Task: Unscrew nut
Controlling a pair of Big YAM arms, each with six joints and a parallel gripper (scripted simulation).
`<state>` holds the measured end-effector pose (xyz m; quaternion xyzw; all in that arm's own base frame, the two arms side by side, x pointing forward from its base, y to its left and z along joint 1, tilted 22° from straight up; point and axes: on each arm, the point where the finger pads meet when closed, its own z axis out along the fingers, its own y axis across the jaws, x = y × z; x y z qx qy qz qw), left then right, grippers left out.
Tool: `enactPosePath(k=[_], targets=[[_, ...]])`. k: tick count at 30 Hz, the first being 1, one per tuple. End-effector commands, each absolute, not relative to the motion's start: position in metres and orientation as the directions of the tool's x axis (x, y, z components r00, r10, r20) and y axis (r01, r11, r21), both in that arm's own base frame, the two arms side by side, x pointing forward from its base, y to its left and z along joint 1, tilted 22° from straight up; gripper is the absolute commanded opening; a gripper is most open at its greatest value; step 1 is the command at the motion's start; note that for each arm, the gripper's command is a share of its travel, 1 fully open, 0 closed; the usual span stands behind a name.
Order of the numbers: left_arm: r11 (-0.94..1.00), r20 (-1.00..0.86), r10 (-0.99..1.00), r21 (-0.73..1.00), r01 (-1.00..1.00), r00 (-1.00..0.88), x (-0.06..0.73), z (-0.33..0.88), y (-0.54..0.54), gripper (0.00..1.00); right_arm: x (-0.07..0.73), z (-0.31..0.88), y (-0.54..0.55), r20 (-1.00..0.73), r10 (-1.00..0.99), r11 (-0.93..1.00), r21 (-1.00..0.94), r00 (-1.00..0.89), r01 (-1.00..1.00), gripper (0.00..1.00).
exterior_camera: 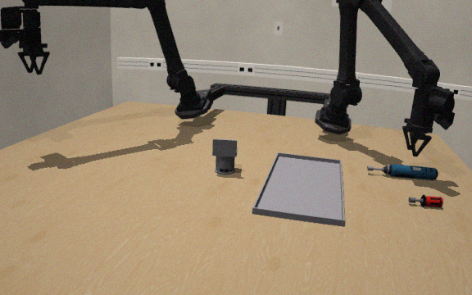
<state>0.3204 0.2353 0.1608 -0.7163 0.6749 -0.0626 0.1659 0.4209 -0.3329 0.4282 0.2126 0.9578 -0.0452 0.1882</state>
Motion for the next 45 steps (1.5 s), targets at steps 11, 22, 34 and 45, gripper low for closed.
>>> enactPosePath(k=[11, 22, 34, 45], targets=[[-0.079, -0.126, -0.984, -0.342, -0.936, 0.129, 0.309, 0.216, 0.194, 0.65, 0.421, 0.445, -0.334, -0.413, 0.383, 0.904, -0.016, -0.827, 0.426, 0.86], [-0.124, -0.114, -0.978, -0.353, -0.927, 0.174, 0.266, 0.251, 0.146, 0.65, 0.421, 0.445, -0.334, -0.413, 0.383, 0.904, -0.016, -0.827, 0.426, 0.86], [-0.162, -0.094, -0.975, -0.322, -0.933, 0.202, 0.229, 0.252, 0.116, 0.65, 0.421, 0.445, -0.334, -0.413, 0.383, 0.904, -0.016, -0.827, 0.426, 0.86], [-0.194, -0.086, -0.969, -0.327, -0.925, 0.233, 0.205, 0.278, 0.094, 0.65, 0.421, 0.445, -0.334, -0.413, 0.383, 0.904, -0.016, -0.827, 0.426, 0.86]])
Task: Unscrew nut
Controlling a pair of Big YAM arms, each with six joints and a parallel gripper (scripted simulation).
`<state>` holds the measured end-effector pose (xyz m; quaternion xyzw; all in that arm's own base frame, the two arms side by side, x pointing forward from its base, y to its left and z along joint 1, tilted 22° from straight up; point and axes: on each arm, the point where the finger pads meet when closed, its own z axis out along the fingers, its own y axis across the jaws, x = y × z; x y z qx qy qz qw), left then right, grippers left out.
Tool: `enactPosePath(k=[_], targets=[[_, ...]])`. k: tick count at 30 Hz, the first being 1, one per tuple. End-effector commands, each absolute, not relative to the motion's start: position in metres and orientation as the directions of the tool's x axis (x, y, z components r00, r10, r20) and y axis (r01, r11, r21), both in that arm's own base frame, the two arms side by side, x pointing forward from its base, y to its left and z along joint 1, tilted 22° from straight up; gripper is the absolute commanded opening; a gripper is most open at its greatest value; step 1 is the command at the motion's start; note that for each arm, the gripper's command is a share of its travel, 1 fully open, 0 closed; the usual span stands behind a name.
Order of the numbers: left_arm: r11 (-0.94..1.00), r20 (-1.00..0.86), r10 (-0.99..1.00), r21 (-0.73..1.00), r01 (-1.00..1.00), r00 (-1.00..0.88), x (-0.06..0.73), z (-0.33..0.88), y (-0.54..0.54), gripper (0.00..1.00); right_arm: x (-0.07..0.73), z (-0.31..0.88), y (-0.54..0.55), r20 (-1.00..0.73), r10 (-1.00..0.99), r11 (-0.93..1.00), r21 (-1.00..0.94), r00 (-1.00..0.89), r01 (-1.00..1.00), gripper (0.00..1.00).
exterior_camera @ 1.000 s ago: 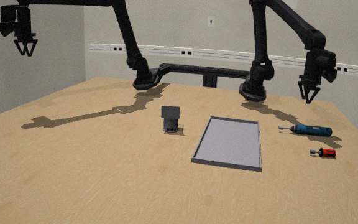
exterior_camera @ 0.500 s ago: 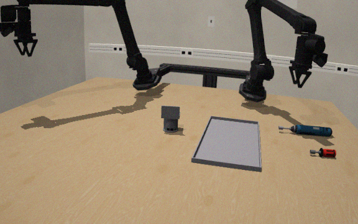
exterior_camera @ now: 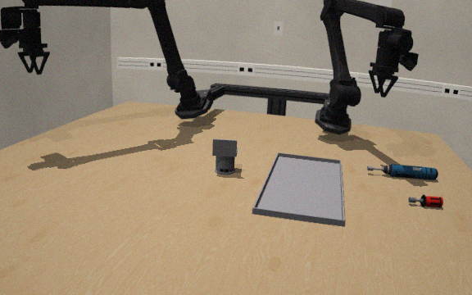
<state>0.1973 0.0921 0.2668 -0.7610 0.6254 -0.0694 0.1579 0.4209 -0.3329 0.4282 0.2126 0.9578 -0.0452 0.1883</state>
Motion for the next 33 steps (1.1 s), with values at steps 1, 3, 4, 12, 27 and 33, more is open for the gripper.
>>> enactPosePath(k=[1, 3, 4, 12, 27, 33], targets=[[-0.194, -0.086, -0.969, -0.327, -0.925, 0.233, 0.205, 0.278, 0.094, 0.65, 0.421, 0.445, -0.334, -0.413, 0.383, 0.904, -0.016, -0.827, 0.426, 0.86], [-0.204, -0.081, -0.967, -0.314, -0.927, 0.241, 0.186, 0.267, 0.084, 0.65, 0.421, 0.445, -0.334, -0.413, 0.383, 0.904, -0.016, -0.827, 0.426, 0.86], [-0.209, -0.080, -0.966, -0.313, -0.926, 0.245, 0.180, 0.268, 0.081, 0.65, 0.421, 0.445, -0.334, -0.413, 0.383, 0.904, -0.016, -0.827, 0.426, 0.86], [-0.243, -0.073, -0.957, -0.333, -0.911, 0.281, 0.140, 0.286, 0.059, 0.65, 0.421, 0.445, -0.334, -0.413, 0.383, 0.904, -0.016, -0.827, 0.426, 0.86], [-0.247, -0.072, -0.956, -0.334, -0.910, 0.286, 0.139, 0.288, 0.058, 0.65, 0.421, 0.445, -0.334, -0.413, 0.383, 0.904, -0.016, -0.827, 0.426, 0.86], [-0.247, -0.072, -0.956, -0.334, -0.910, 0.286, 0.139, 0.288, 0.058, 0.65, 0.421, 0.445, -0.334, -0.413, 0.383, 0.904, -0.016, -0.827, 0.426, 0.86]])
